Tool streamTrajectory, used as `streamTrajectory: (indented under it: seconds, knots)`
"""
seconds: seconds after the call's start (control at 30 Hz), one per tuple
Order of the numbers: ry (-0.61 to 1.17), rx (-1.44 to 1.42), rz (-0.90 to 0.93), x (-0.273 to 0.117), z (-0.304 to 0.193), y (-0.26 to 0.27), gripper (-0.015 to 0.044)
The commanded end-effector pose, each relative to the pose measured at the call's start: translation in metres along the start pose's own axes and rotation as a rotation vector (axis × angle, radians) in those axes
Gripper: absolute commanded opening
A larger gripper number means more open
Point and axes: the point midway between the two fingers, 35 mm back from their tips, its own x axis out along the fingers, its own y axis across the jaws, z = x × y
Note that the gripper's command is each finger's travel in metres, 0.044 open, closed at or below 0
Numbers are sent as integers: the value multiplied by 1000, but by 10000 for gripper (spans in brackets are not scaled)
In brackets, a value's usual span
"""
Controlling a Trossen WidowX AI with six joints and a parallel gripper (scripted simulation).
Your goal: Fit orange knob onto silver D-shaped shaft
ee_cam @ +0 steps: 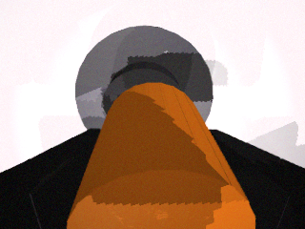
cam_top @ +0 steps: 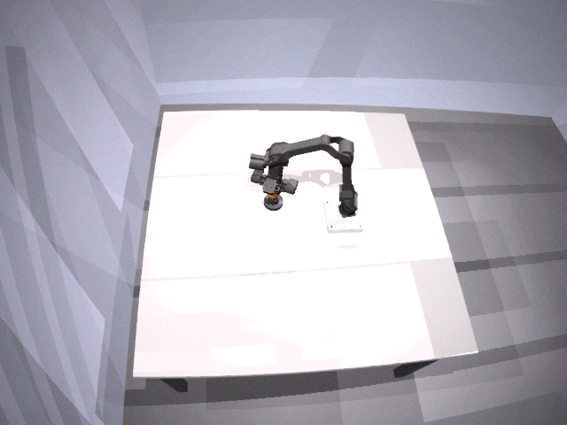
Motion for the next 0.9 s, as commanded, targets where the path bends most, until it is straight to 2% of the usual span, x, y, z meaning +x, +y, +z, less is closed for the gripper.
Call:
streamTrajectory:
  seconds: [0.0,0.87]
  knots:
    - [3,-45,-2,0,-1,2,0]
    - [3,-45,-2,3,-1,4,0]
